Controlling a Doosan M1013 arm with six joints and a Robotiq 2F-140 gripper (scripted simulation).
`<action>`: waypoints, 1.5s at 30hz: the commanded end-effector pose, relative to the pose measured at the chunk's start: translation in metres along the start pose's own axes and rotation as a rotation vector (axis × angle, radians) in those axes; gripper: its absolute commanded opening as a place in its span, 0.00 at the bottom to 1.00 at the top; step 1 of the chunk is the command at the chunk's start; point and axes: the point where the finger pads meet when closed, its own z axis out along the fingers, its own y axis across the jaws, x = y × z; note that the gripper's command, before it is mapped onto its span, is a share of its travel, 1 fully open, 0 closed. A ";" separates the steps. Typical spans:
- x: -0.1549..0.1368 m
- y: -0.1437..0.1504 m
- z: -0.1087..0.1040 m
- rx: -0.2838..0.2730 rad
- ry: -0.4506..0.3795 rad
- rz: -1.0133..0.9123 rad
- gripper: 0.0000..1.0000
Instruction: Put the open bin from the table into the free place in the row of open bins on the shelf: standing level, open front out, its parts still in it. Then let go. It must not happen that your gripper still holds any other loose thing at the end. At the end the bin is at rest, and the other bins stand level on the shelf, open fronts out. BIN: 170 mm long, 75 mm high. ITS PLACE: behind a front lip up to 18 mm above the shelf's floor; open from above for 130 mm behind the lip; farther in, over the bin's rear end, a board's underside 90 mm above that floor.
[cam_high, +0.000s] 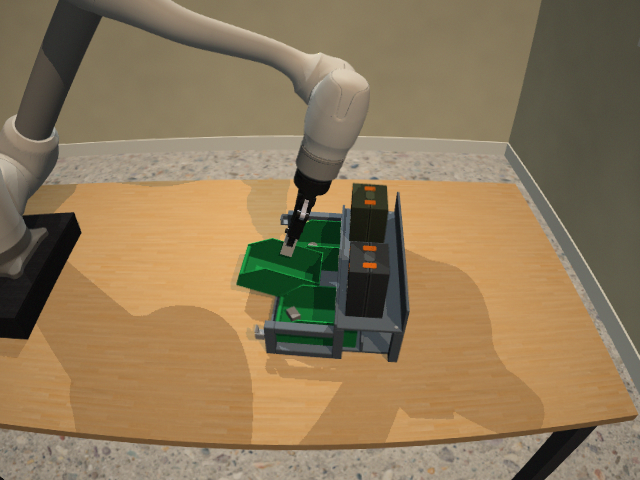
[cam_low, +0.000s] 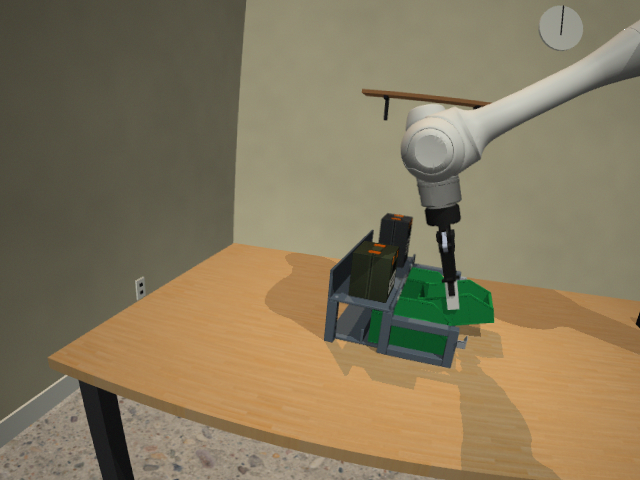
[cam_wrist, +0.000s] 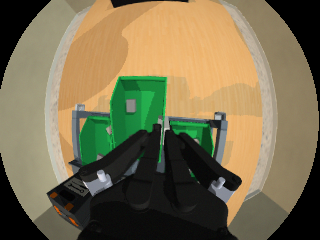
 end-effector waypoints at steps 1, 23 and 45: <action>-0.001 -0.002 0.001 -0.002 -0.006 -0.002 0.00; -0.012 -0.002 0.001 -0.002 -0.052 -0.002 0.00; -0.013 -0.002 0.001 -0.002 -0.058 -0.002 0.00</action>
